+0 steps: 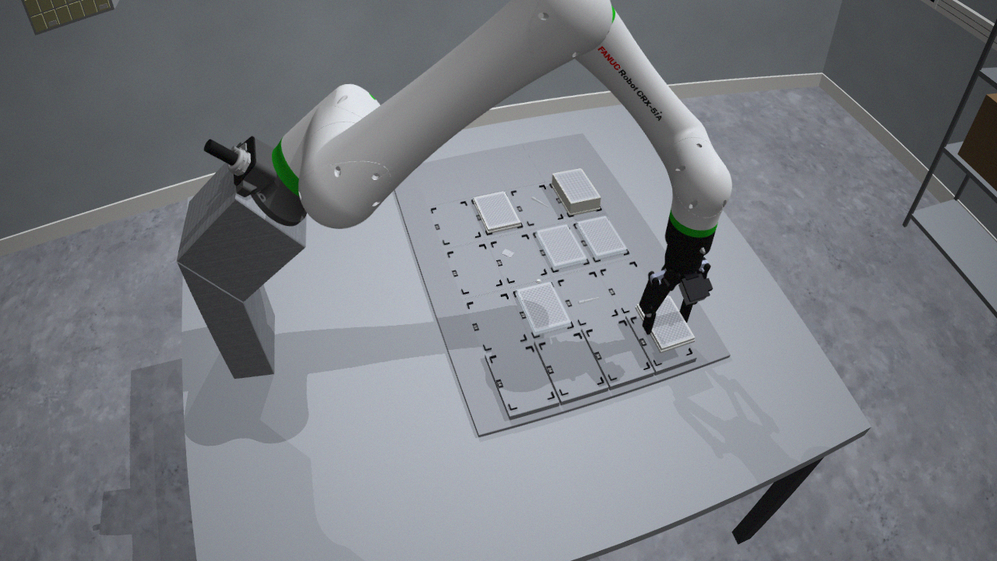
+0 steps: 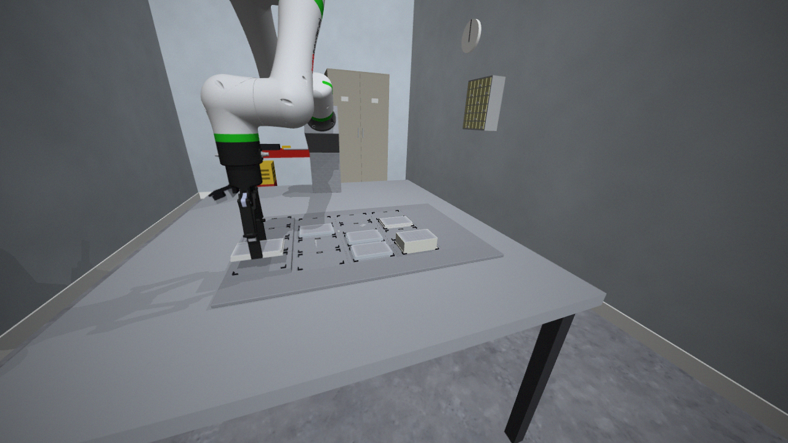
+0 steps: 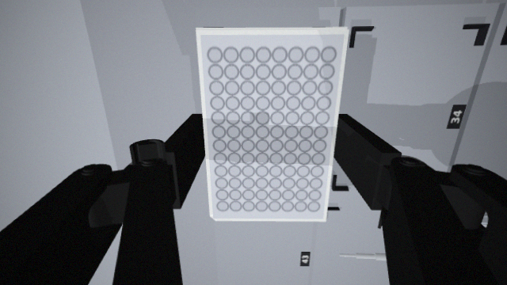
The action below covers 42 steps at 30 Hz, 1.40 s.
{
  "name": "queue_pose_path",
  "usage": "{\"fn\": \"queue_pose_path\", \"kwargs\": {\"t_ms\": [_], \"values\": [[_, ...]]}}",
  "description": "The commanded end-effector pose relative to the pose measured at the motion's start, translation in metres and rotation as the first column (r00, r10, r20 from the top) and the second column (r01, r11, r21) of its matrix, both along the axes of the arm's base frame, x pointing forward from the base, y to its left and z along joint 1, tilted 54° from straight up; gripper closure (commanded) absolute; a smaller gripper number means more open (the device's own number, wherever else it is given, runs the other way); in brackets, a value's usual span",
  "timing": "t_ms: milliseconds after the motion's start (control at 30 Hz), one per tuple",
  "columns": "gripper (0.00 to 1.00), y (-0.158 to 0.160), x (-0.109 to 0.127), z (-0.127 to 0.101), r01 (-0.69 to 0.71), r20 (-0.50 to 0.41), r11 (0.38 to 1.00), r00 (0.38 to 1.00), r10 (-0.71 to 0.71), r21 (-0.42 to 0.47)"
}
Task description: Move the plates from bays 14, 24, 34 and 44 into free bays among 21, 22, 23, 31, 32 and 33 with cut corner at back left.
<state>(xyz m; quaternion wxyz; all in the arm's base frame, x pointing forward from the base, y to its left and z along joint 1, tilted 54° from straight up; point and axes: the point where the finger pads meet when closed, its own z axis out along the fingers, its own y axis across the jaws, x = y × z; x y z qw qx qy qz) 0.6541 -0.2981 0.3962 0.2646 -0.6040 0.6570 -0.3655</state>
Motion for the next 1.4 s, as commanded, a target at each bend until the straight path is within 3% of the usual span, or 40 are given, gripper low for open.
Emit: {"fn": "queue_pose_path", "kwargs": {"t_ms": [0,467,1367], "values": [[0.90,0.000,-0.003,0.004,0.000,0.002,1.000,1.000,0.000,-0.001],[0.90,0.002,-0.011,0.010,0.000,0.002,1.000,1.000,0.000,-0.001],[0.90,0.057,-0.025,-0.025,0.000,0.002,1.000,1.000,0.000,-0.001]]}}
